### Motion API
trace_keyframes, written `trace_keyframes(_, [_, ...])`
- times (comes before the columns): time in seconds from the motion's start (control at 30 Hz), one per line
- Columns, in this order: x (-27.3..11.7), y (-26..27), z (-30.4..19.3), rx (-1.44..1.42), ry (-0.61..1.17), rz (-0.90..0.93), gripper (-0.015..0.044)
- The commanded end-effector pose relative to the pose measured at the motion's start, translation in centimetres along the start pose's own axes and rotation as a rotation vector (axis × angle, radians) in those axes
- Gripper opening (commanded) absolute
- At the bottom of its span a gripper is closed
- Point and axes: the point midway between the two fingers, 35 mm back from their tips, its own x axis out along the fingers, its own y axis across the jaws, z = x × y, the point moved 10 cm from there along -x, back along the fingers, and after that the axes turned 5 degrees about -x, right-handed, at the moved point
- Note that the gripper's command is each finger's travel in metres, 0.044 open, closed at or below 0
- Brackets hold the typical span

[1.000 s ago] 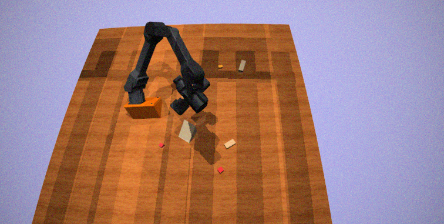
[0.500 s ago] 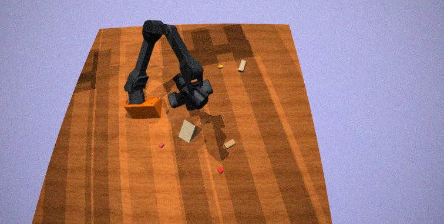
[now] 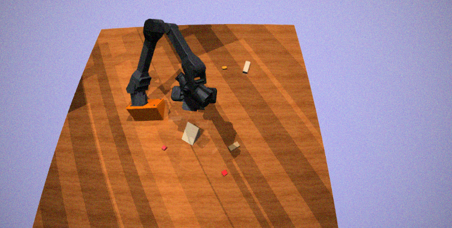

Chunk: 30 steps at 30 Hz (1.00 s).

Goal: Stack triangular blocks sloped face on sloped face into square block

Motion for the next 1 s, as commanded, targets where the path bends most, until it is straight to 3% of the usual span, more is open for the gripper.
trace_keyframes(0.0, [-0.1,0.0,-0.3,0.102,-0.018,0.008,0.0000])
trace_keyframes(0.4, [-0.2,0.0,-0.8,0.444,-0.052,0.034,0.0000])
trace_keyframes(0.97, [-3.0,-0.3,3.1,0.444,-0.084,0.046,0.0000])
